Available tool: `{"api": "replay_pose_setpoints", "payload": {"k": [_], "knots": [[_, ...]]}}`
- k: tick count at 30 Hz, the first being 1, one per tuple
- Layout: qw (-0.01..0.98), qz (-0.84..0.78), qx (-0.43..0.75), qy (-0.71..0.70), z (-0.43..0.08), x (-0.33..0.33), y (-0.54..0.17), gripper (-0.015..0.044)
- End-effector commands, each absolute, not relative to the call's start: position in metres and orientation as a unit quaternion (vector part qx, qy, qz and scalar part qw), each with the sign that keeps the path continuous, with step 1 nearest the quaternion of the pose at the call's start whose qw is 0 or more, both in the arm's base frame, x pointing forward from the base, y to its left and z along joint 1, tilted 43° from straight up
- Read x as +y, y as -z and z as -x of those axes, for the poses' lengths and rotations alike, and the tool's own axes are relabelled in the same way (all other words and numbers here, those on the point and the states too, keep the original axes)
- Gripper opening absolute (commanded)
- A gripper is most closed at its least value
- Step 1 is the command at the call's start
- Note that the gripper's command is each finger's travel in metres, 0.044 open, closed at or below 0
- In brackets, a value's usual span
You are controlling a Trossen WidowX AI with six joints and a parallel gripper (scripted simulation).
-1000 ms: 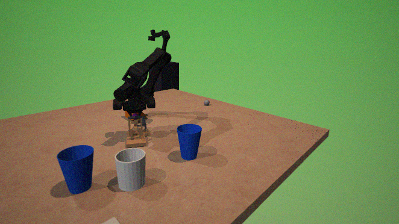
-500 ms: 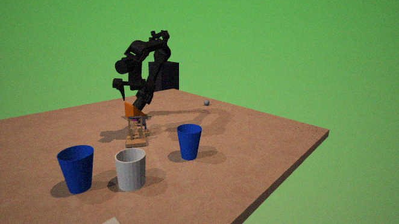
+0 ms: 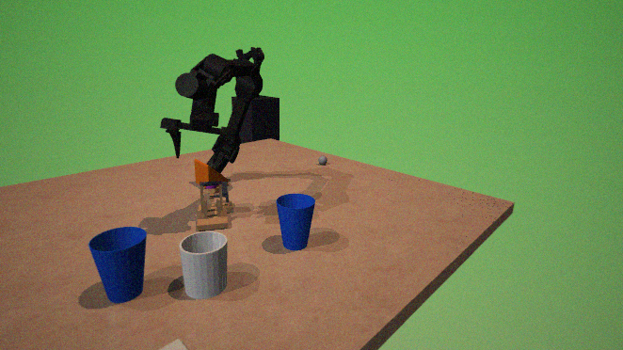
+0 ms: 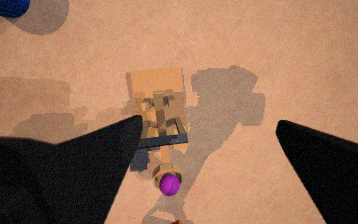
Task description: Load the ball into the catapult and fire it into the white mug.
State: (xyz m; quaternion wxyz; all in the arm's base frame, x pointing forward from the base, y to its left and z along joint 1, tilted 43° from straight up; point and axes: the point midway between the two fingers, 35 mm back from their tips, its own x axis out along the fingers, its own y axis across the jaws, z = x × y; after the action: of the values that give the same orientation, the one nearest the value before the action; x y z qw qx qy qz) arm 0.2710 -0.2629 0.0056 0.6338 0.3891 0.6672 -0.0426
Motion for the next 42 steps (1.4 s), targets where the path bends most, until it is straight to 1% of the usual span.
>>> {"api": "replay_pose_setpoints", "payload": {"k": [1,13,18,36,42], "knots": [[0.668,-0.396,0.625,0.078,-0.308,-0.291,0.004,0.044],[0.762,-0.421,0.469,0.149,-0.407,-0.37,0.0,0.044],[0.788,-0.432,0.409,0.157,-0.439,-0.392,-0.008,0.044],[0.79,-0.431,0.407,0.155,-0.44,-0.393,-0.009,0.044],[0.812,-0.4,0.409,0.114,-0.437,-0.39,-0.014,0.044]]}}
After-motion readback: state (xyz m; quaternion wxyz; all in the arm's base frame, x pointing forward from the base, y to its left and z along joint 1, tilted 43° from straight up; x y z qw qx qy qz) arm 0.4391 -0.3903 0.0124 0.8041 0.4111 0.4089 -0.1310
